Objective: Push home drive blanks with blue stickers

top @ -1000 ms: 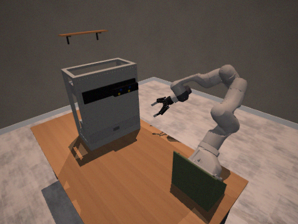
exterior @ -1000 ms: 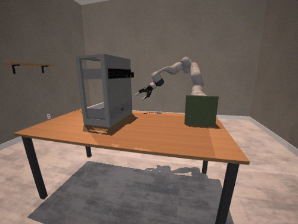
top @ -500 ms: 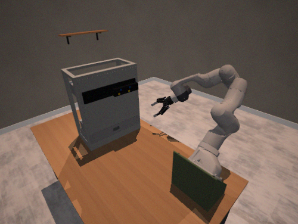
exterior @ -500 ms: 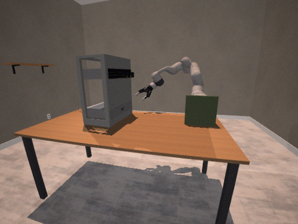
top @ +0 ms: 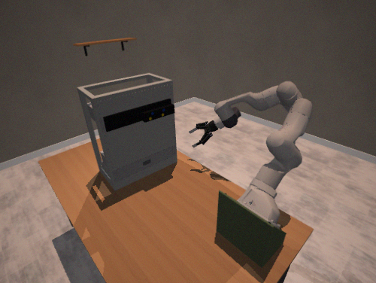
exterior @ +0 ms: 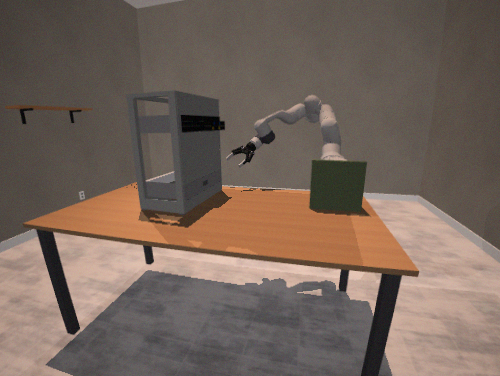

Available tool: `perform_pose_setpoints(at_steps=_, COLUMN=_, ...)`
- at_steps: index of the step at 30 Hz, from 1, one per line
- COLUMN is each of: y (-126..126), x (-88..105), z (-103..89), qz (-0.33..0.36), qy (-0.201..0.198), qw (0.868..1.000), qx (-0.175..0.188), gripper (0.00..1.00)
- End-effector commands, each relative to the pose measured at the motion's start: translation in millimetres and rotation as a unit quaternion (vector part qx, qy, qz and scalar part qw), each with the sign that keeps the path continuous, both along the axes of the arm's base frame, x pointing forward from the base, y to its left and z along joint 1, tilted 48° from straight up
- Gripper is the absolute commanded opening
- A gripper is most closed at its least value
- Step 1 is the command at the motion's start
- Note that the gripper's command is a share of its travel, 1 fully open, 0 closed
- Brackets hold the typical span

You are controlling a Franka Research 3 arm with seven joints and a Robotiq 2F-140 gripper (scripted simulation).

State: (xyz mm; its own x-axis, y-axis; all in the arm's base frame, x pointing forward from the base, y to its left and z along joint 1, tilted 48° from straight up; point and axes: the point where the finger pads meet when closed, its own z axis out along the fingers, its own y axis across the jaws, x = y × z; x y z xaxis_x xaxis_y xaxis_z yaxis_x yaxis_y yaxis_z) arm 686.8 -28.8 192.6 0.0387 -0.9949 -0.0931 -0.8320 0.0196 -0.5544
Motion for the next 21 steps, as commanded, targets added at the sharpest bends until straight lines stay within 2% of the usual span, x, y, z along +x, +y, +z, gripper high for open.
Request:
perform_pose_setpoints(at_steps=1, y=13.3, x=-4.9, z=-2.3, qz=0.002, qy=0.011, qw=1.000, qx=0.007, gripper=1.00)
perform_pose_setpoints(at_steps=11, y=67.3, x=-28.5, z=-13.7, qz=0.031, qy=0.050, qw=0.998, qx=0.009, gripper=1.00)
perform_pose_setpoints(at_steps=13, y=67.3, x=-28.5, z=-13.7, qz=0.031, qy=0.050, qw=0.998, qx=0.009, gripper=1.00)
perform_pose_setpoints(at_steps=21, y=120.5, x=-65.5, z=-28.3, qz=0.058, qy=0.099, qw=0.993, qx=-0.007, gripper=1.00)
